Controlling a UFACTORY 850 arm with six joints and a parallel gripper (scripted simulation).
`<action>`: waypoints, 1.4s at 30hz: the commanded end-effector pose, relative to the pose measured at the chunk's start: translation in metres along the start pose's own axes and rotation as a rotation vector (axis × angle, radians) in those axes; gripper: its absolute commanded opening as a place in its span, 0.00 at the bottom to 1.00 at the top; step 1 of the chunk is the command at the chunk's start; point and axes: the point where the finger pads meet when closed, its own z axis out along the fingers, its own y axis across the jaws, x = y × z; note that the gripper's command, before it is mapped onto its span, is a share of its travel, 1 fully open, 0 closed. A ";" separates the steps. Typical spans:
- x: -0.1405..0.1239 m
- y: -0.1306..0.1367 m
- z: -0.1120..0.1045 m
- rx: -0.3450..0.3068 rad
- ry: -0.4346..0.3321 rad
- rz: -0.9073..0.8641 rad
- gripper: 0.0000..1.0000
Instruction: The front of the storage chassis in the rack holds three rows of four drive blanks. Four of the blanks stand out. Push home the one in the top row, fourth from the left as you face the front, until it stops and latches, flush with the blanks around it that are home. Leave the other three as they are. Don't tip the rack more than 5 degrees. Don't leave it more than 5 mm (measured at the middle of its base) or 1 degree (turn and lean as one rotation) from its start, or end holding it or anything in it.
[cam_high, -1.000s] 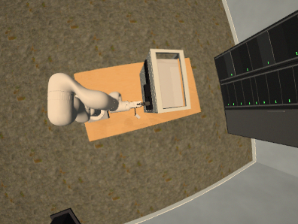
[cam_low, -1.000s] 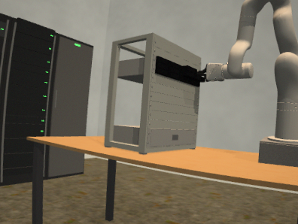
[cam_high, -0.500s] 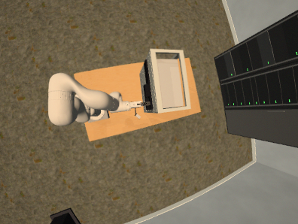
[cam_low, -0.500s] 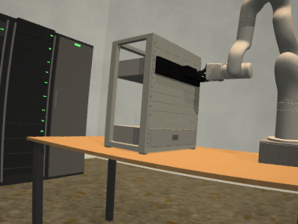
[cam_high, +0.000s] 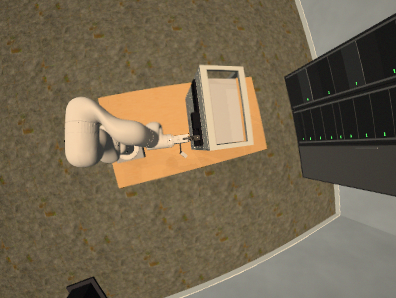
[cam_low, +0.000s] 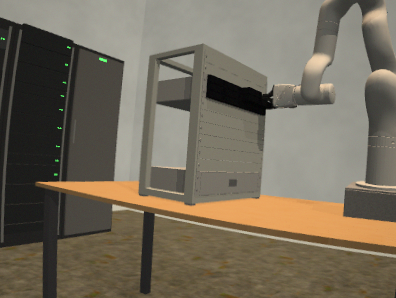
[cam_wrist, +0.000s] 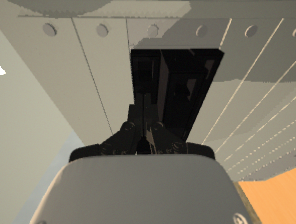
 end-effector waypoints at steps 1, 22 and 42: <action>0.000 -0.001 0.001 0.002 0.000 0.000 0.00; 0.000 -0.001 0.003 0.002 0.000 0.000 0.00; 0.000 -0.001 -0.076 0.002 0.000 0.000 0.00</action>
